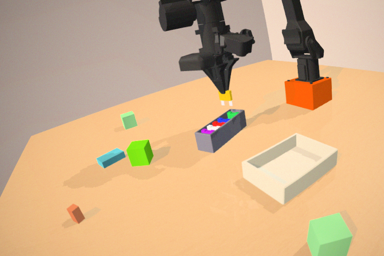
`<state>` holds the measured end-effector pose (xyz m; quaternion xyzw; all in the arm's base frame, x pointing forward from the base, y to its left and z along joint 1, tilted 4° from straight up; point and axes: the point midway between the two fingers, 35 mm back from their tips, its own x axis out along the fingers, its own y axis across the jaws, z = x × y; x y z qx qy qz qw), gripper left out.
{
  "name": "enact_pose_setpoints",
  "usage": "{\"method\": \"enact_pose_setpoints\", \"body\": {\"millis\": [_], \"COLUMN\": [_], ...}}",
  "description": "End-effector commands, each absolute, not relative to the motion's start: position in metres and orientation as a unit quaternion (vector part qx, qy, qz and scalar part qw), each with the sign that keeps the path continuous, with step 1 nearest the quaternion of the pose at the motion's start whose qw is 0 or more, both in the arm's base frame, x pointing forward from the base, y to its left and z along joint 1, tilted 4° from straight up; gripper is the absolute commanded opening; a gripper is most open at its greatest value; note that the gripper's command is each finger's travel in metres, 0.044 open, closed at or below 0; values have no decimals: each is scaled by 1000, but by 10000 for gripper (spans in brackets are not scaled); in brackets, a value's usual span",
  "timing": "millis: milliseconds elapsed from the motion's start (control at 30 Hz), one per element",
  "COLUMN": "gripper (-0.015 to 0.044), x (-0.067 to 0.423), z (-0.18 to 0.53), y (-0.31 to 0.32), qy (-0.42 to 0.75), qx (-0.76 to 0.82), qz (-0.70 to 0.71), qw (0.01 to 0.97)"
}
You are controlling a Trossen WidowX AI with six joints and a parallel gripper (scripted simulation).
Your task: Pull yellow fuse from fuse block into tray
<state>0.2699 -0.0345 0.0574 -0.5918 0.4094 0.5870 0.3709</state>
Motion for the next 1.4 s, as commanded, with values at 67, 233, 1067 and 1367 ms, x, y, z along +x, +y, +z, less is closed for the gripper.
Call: {"method": "enact_pose_setpoints", "body": {"millis": [67, 233, 1067, 1367], "gripper": [0, 0, 0, 0], "x": [276, 287, 303, 295], "z": [60, 60, 55, 52], "y": [-22, 3, 147, 187], "qy": [408, 407, 404, 404], "qx": [-591, -591, -589, -588], "qz": [587, 587, 589, 590], "qw": [374, 375, 379, 379]}}
